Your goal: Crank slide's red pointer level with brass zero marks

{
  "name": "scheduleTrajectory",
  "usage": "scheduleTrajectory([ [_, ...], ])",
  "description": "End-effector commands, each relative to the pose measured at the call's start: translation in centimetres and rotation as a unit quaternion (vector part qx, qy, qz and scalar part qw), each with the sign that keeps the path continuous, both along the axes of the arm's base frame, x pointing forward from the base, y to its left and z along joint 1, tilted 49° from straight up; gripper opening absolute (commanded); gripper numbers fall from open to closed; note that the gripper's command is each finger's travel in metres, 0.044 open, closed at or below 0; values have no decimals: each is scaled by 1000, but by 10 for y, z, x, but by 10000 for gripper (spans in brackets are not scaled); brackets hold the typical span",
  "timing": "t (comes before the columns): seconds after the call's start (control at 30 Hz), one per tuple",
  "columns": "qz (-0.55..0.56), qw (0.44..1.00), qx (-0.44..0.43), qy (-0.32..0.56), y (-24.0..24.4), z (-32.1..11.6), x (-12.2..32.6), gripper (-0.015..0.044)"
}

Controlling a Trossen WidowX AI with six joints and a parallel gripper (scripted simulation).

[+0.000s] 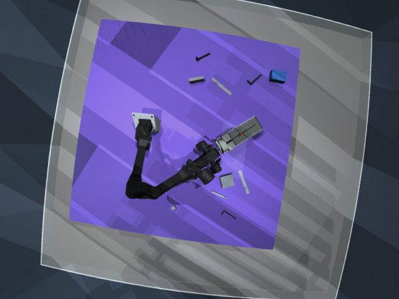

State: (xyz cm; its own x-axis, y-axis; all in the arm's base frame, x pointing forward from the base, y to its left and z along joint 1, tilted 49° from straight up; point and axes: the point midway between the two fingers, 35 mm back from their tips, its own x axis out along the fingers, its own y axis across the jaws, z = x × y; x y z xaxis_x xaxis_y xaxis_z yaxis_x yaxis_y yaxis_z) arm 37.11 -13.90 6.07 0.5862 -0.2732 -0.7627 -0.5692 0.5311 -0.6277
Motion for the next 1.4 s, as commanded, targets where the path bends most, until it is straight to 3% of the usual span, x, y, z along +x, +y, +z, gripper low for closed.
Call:
scheduleTrajectory([
  [0.0,-2,1000,-1,-2,11,11,1,440],
  [0.77,4,1000,3,-2,121,103,4,440],
  [1.37,-198,968,11,-156,169,45,69,440],
])
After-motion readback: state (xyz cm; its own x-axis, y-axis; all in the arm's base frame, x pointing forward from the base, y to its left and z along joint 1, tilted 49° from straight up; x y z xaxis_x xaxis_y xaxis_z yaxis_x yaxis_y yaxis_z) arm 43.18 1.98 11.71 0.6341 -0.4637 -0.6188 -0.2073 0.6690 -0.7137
